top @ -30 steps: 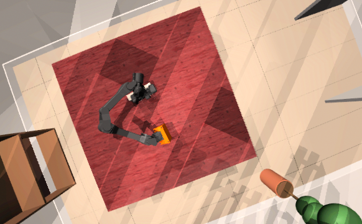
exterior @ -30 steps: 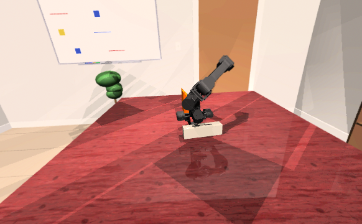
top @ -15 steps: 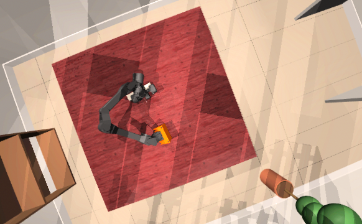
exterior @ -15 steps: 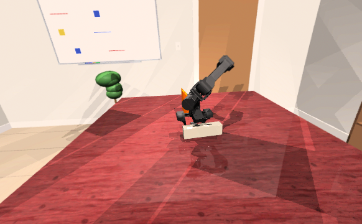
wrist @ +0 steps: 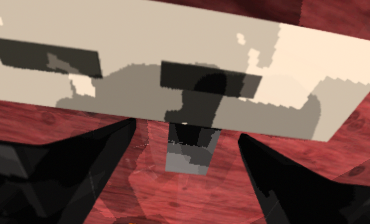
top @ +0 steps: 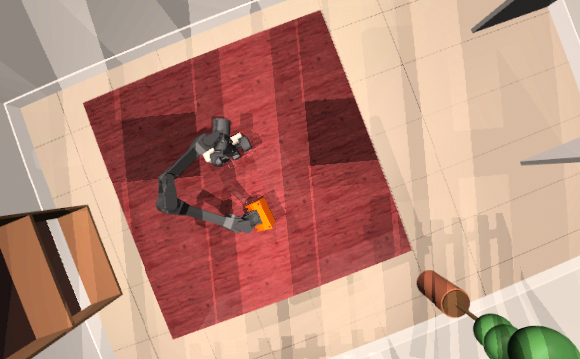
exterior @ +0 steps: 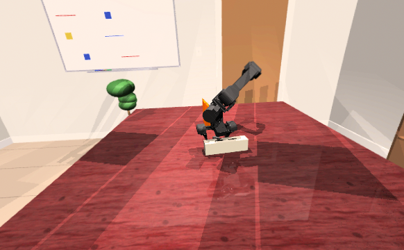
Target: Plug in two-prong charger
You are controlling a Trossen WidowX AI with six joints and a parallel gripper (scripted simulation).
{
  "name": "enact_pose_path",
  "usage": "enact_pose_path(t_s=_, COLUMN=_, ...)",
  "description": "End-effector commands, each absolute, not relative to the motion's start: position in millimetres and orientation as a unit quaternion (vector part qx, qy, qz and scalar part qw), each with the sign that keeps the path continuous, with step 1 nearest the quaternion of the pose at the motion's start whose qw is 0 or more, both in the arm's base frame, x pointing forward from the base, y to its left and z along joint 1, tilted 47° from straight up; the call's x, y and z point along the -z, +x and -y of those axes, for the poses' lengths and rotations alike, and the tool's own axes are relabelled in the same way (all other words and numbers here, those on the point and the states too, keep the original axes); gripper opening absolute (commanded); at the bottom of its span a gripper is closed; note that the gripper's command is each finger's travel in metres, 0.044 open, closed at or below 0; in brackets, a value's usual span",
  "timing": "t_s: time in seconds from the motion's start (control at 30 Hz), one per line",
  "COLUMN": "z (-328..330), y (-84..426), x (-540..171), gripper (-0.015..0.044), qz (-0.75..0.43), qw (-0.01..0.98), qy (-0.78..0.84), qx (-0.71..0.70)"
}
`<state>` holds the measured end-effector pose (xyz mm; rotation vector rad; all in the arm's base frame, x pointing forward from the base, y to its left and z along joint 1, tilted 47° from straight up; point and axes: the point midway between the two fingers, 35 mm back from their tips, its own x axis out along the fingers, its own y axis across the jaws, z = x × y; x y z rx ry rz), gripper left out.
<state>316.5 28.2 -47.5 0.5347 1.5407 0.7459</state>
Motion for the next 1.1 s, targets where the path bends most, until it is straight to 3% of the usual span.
enact_pose_path(t_s=0.0, z=-28, y=315, x=47, gripper=0.044, qz=-0.668, qw=0.627, qy=0.233, qx=-0.327)
enact_pose_path(t_s=1.07, z=-25, y=295, x=49, gripper=0.044, qz=-0.665, qw=0.63, qy=0.233, qx=-0.327)
